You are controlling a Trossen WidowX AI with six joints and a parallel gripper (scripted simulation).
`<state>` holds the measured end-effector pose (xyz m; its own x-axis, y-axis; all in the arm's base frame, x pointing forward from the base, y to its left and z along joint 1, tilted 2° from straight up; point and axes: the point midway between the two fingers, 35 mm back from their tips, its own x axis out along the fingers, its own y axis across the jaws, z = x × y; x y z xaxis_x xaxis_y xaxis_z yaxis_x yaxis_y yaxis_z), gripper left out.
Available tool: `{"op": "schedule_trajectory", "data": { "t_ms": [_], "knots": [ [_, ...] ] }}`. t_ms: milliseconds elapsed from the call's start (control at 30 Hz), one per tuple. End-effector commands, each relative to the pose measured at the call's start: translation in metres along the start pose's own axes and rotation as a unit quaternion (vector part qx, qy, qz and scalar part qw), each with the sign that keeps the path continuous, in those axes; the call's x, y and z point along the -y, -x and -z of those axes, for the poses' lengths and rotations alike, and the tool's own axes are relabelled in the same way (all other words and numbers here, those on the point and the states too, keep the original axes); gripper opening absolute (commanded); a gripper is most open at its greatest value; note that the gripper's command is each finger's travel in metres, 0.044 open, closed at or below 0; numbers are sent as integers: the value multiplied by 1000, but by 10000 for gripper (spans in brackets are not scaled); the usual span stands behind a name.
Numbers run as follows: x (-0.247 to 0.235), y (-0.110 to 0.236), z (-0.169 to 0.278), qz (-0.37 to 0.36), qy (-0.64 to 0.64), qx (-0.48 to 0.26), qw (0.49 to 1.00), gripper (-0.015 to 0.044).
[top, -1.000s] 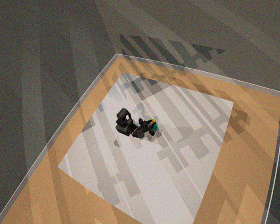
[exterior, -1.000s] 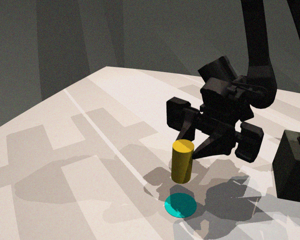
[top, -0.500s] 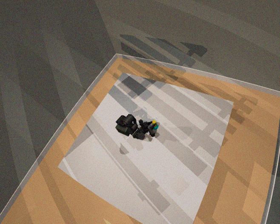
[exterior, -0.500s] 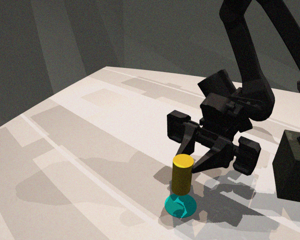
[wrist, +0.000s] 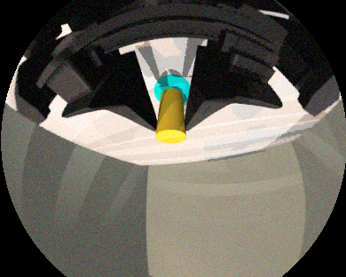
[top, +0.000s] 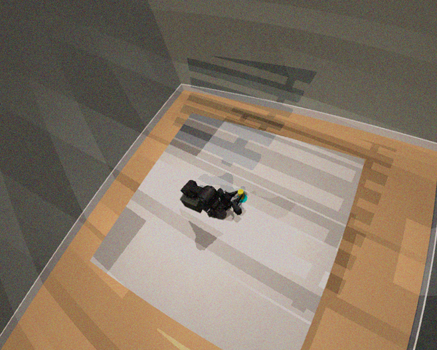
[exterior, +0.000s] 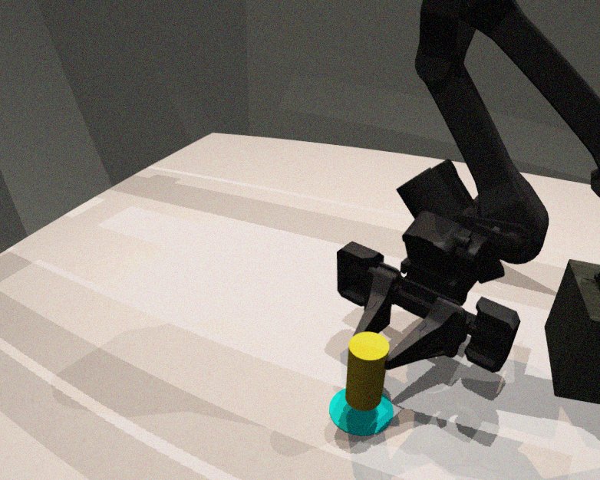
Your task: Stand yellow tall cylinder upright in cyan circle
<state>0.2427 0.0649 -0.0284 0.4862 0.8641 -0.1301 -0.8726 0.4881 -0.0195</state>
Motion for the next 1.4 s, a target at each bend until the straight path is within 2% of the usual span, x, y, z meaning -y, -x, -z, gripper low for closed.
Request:
{"op": "schedule_trajectory", "data": {
  "t_ms": [0, 500, 867, 1067, 1367],
  "knots": [
    [0, -1, 7, -1, -1, 1, 1000, 105],
    [0, -3, 15, 0, -3, -1, 1000, 105],
    [0, -3, 15, 0, -3, -1, 1000, 394],
    [1, -3, 13, 0, -3, 0, 1000, 400],
    [7, 0, -16, -1, -1, 1, 1000, 400]
  ]
}}
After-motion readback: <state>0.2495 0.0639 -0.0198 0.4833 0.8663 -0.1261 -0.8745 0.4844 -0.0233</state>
